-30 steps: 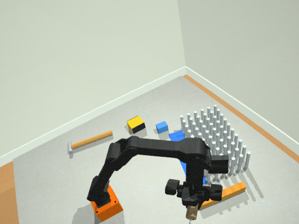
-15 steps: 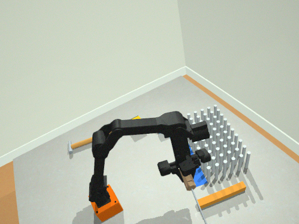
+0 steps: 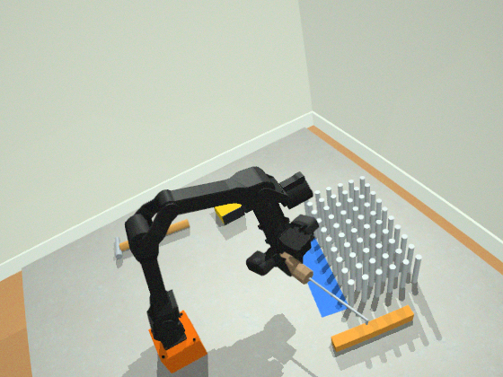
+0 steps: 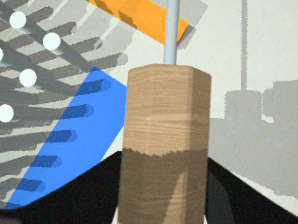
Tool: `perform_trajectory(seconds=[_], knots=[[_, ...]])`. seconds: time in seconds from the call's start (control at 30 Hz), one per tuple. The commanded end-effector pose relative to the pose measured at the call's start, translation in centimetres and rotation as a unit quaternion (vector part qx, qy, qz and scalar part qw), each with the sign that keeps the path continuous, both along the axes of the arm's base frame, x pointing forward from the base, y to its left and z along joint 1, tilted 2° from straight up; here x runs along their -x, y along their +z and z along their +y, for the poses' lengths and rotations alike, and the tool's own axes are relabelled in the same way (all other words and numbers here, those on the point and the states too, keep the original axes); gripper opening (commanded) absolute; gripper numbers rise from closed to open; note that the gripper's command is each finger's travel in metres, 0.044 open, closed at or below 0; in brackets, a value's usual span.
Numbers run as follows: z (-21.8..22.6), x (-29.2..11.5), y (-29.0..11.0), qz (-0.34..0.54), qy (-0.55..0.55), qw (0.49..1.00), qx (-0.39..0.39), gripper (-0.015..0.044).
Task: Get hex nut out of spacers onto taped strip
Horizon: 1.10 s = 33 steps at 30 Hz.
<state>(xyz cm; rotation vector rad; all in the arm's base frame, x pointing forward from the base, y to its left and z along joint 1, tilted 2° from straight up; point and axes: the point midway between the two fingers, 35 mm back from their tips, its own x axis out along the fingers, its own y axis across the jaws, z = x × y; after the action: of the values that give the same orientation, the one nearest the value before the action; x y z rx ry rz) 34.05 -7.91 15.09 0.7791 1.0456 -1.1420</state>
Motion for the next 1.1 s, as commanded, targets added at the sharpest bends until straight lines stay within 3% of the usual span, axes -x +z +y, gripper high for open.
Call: perform_trajectory(seconds=[0.0,0.43,0.87,1.07], knots=[[2.2,0.3,0.4,-0.008,0.062,0.998,-0.002,0.0],[9.7,2.9,0.0,-0.014,0.281,0.96,-0.001,0.0],[15.8,6.9,-1.0,-0.023,0.486,0.874,0.007,0.0],[16.4,7.4,-1.2,-0.025,0.508,0.861,0.009,0.0]])
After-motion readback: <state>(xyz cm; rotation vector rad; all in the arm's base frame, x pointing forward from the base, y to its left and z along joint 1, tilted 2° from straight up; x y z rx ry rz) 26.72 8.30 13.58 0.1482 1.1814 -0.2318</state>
